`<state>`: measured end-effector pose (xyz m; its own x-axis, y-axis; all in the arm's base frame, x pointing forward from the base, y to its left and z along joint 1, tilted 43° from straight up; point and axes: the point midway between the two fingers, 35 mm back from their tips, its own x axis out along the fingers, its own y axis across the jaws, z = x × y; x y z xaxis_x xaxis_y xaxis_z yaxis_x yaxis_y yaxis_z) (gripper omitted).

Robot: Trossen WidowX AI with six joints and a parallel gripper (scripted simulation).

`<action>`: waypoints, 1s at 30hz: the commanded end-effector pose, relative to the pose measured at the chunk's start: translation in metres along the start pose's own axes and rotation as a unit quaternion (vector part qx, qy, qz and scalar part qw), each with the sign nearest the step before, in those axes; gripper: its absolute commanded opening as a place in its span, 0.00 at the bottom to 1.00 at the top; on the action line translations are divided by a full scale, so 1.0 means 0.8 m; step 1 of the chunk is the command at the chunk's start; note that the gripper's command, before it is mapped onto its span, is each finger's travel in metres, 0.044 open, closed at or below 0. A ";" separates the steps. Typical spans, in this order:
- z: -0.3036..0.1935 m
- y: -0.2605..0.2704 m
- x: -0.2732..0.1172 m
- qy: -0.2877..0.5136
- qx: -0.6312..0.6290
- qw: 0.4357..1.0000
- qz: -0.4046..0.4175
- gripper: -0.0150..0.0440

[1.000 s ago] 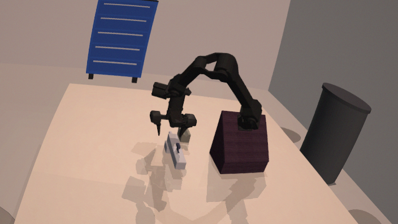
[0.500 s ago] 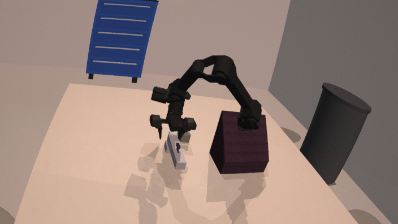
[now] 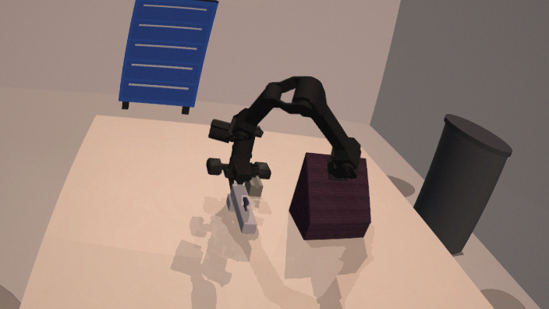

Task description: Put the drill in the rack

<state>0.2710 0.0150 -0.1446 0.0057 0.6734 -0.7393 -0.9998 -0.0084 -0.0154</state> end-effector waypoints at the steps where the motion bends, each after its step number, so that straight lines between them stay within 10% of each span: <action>1: 0.000 0.000 0.000 0.000 -0.001 1.000 0.000 0.25; 30: -0.041 -0.001 -0.004 -0.001 0.002 1.000 -0.001 0.25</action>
<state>0.2712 -0.0067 -0.1623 0.0057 0.6773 -0.7356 -0.9999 -0.0024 -0.0100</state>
